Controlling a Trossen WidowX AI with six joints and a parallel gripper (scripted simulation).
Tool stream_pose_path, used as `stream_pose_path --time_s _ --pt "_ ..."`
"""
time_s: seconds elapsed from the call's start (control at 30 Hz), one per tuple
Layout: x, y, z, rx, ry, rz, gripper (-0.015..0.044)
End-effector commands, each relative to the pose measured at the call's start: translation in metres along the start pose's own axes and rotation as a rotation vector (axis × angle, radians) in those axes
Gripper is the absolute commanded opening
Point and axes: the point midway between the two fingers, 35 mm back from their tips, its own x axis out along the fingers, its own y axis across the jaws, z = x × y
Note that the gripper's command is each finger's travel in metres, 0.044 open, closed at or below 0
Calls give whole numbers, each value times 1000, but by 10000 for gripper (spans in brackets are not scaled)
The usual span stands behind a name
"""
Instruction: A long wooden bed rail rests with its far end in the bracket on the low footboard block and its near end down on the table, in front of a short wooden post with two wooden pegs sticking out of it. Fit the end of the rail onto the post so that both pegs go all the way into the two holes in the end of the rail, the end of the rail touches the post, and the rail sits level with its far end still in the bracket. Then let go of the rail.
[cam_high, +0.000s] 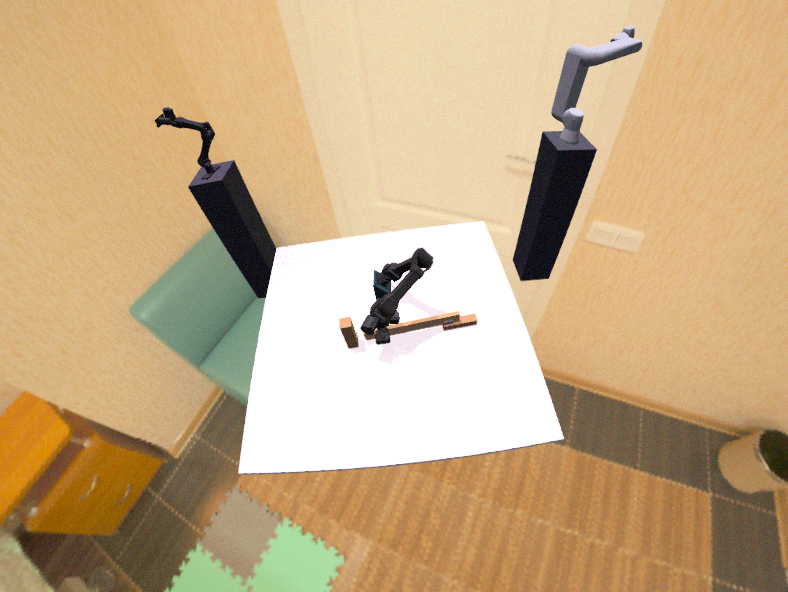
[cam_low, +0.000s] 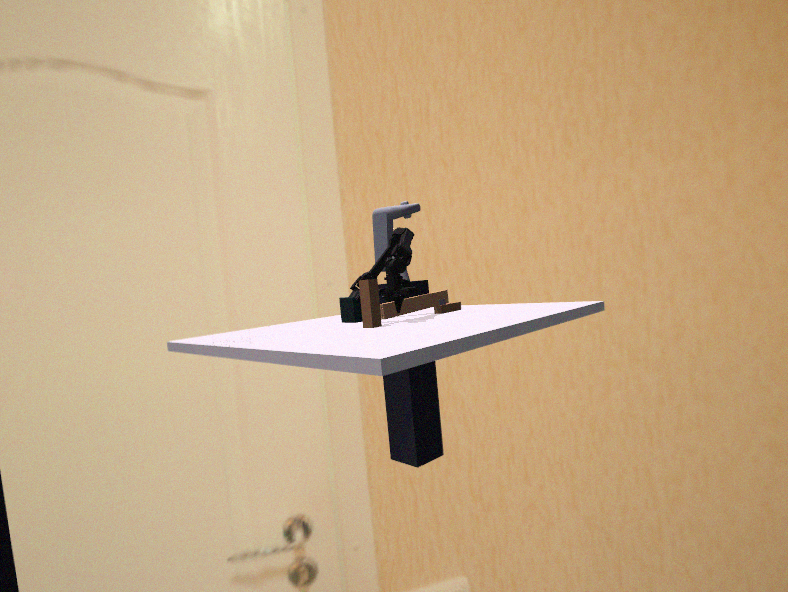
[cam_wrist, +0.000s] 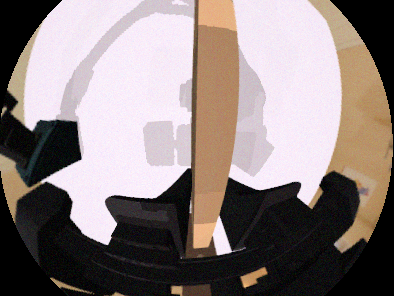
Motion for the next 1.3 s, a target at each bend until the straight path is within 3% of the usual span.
stream_pose_path --time_s 0.0,1.27 --pt "-4 -1 0 0 -1 -6 0" --pt "-17 -1 0 0 -1 -6 0"
